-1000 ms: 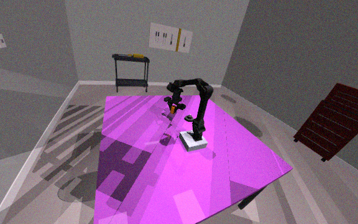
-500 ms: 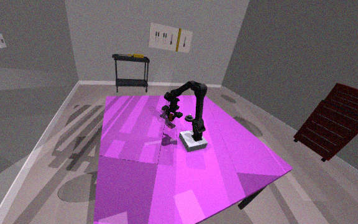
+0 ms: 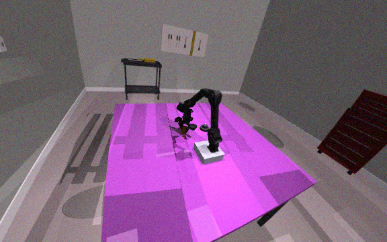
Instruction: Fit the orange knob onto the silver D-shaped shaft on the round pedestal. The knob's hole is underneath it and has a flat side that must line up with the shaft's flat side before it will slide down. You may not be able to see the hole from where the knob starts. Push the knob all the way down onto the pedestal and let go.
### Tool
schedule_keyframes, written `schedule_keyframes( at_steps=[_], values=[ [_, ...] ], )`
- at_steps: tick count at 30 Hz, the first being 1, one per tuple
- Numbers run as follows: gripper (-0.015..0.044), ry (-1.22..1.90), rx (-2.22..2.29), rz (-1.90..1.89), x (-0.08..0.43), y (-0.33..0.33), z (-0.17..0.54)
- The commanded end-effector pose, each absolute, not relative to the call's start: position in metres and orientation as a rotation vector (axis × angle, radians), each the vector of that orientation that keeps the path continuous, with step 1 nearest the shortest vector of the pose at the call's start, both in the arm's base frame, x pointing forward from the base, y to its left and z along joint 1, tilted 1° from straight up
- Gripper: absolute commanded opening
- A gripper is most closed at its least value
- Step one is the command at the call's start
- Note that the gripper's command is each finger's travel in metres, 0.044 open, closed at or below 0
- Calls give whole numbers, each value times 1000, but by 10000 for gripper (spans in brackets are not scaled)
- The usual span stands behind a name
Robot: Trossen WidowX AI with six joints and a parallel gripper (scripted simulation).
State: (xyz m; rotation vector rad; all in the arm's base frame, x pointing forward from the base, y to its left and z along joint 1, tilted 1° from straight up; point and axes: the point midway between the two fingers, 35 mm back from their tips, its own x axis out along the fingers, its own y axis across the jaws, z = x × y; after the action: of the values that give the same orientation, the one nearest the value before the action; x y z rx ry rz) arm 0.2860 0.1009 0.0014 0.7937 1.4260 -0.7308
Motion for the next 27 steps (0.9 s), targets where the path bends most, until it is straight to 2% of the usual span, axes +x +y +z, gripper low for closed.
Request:
schedule_keyframes(
  at_steps=[1, 3, 4, 19, 27],
  values=[
    [184, 1427, 793, -732, 286, 101, 2],
    [236, 1427, 793, -732, 286, 101, 2],
    [240, 1427, 793, -732, 286, 101, 2],
    [240, 1427, 793, -732, 286, 101, 2],
    [440, 1419, 795, -732, 284, 99, 83]
  ],
)
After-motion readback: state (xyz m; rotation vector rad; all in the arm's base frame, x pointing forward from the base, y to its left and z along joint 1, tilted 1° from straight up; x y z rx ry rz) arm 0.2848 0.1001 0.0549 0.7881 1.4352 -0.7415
